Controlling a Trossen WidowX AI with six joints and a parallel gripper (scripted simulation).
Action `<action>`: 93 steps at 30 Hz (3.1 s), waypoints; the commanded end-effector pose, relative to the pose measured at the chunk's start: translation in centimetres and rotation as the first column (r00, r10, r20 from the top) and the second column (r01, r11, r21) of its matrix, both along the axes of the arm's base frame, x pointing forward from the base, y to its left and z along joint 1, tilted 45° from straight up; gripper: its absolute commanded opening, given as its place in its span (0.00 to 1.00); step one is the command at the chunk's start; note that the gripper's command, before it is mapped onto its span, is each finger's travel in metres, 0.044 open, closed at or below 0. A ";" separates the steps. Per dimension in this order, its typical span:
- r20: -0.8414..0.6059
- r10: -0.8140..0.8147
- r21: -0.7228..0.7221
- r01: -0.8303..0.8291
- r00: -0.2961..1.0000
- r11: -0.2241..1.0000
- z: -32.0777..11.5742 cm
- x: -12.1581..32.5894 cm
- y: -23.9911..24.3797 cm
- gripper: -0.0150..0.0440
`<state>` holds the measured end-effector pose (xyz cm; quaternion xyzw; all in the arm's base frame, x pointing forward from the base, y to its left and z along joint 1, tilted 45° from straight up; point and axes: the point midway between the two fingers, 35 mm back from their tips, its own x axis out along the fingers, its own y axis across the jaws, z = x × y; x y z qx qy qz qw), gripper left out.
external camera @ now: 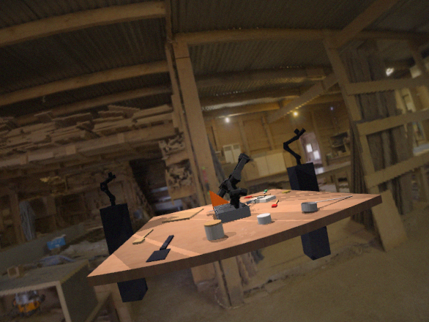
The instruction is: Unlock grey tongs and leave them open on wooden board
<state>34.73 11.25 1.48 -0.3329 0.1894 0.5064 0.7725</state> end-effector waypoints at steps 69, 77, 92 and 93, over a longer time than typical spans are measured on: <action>-0.368 0.311 0.040 -0.319 0.876 0.947 4.0 0.1 -6.6 0.00; -0.422 0.238 0.033 -0.247 0.875 0.968 2.6 0.6 -9.2 0.00; -0.607 -0.001 -0.006 -0.004 0.794 1.000 -3.3 -0.2 -19.9 0.00; -0.619 -0.014 -0.009 0.011 0.785 1.000 -3.8 -0.4 -20.6 0.00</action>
